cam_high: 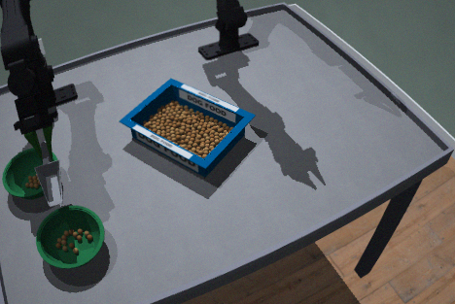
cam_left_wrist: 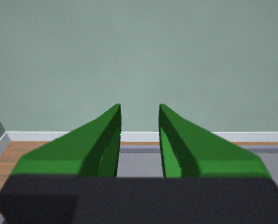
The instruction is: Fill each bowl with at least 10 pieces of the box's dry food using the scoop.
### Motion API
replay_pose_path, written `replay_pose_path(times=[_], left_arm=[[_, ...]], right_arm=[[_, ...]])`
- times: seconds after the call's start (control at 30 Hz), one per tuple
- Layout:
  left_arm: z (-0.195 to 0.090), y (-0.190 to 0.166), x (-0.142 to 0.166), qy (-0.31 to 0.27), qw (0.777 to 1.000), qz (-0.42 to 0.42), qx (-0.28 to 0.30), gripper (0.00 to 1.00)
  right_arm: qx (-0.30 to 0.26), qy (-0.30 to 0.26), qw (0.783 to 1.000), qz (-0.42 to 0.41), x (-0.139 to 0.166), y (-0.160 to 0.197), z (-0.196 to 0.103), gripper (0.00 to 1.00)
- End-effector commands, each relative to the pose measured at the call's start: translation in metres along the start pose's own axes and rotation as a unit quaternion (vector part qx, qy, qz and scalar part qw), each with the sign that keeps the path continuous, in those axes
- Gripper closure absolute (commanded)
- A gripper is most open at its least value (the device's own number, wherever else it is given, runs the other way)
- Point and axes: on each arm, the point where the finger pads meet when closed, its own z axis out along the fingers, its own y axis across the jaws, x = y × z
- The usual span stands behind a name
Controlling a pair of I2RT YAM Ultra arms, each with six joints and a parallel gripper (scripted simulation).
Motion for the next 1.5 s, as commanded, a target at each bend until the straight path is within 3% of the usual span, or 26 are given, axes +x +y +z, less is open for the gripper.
replay_pose_path(times=[0.0, 0.13, 0.2, 0.6, 0.93, 1.07, 1.13, 1.17, 1.47], left_arm=[[-0.011, 0.006, -0.044, -0.06, 0.998, -0.008, -0.01, 0.74], [0.003, 0.008, -0.03, -0.042, 0.999, -0.012, -0.012, 0.74], [-0.007, 0.006, -0.041, -0.057, 0.998, -0.012, -0.01, 0.74], [0.004, 0.01, -0.026, -0.037, 0.999, -0.012, -0.014, 0.74], [-0.005, 0.005, -0.034, -0.05, 0.999, -0.01, -0.008, 0.74], [-0.001, 0.006, -0.012, -0.026, 1.0, -0.008, -0.009, 0.74], [-0.004, 0.006, -0.028, -0.042, 0.999, -0.008, -0.009, 0.74], [-0.004, 0.006, -0.029, -0.044, 0.999, -0.008, -0.009, 0.74], [-0.004, 0.006, -0.029, -0.044, 0.999, -0.008, -0.009, 0.74]], right_arm=[[-0.001, -0.045, 0.999, -0.002, -0.024, 0.002, -0.014, 1.0], [-0.001, -0.045, 0.999, -0.002, -0.024, 0.002, -0.014, 1.0], [-0.001, -0.045, 0.999, -0.002, -0.024, 0.002, -0.014, 1.0], [-0.001, -0.045, 0.999, -0.002, -0.024, 0.002, -0.014, 1.0], [-0.001, -0.045, 0.999, -0.002, -0.024, 0.002, -0.014, 1.0], [-0.001, -0.045, 0.999, -0.002, -0.024, 0.002, -0.014, 1.0], [-0.001, -0.045, 0.999, -0.002, -0.024, 0.002, -0.014, 1.0], [-0.017, -0.001, 1.0, -0.017, 0.007, 0.015, 0.005, 1.0], [-0.045, -0.005, 0.996, -0.071, 0.03, 0.064, 0.004, 1.0]])
